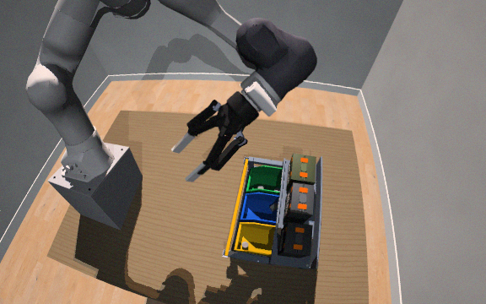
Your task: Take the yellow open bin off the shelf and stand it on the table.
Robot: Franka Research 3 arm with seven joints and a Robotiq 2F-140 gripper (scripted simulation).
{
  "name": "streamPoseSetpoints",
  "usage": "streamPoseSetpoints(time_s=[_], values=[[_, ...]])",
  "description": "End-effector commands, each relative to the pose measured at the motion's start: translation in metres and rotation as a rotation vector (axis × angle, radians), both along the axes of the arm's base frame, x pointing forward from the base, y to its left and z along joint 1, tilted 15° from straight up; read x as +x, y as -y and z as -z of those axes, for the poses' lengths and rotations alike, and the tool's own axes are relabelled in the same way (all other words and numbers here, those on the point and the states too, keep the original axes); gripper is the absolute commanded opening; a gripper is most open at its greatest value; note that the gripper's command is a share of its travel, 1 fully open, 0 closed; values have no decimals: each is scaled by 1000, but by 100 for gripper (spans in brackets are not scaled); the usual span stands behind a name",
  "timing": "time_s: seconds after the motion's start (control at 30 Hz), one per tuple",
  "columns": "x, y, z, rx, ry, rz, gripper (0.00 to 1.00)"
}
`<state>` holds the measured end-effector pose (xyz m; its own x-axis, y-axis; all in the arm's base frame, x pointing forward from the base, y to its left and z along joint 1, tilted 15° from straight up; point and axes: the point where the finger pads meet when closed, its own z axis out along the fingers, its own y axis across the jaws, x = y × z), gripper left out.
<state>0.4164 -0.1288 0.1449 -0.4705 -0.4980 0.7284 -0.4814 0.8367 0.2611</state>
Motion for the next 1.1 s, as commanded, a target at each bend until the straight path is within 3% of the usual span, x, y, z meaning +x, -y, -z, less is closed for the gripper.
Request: streamPoseSetpoints(time_s=[0.0,0.17,0.57,0.73,1.07], values=[[4,-2,3,-12,15,9,57],[47,5,29,30,205,160,57],[47,5,29,30,205,160,57],[79,9,49,70,395,308,57],[79,9,49,70,395,308,57]])
